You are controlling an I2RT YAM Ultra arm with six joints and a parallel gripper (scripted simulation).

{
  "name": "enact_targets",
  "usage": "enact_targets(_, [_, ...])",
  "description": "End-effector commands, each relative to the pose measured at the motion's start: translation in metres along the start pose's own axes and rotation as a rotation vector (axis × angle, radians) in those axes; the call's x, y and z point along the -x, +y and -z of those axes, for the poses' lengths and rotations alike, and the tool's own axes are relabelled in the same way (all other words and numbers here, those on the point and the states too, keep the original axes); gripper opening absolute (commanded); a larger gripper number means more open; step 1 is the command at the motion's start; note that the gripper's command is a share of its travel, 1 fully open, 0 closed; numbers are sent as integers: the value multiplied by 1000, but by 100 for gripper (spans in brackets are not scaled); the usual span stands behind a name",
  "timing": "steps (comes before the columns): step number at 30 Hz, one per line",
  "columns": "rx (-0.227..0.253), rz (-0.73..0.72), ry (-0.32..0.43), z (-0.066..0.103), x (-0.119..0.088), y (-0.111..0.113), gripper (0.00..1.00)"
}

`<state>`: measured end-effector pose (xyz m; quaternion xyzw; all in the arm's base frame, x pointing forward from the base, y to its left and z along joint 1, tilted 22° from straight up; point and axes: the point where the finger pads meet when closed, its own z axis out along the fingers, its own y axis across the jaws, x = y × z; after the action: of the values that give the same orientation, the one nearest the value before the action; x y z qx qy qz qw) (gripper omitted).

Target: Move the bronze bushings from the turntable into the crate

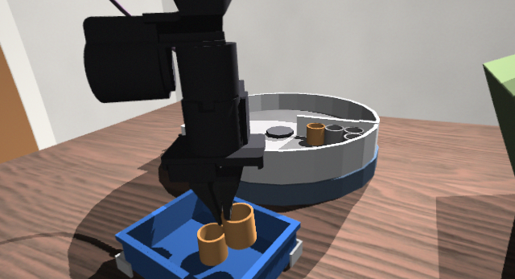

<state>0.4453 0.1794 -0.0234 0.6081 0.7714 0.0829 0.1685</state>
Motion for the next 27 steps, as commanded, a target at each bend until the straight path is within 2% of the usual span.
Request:
enact_targets(1, [53, 0, 8, 18, -1, 19, 0])
enact_targets(10, [55, -1, 8, 17, -1, 20, 0])
enact_targets(16, [24, 2, 2, -1, 0, 12, 0])
enact_targets(19, [51, -7, 7, 2, 1, 19, 0])
enact_targets(21, [37, 0, 7, -7, -2, 15, 0])
enact_targets(23, [37, 0, 7, -7, -2, 15, 0])
enact_targets(24, [56, 1, 13, 5, -3, 21, 0])
enact_targets(25, [43, 1, 9, -7, -3, 17, 0])
enact_targets(27, [34, -2, 6, -15, -1, 14, 0])
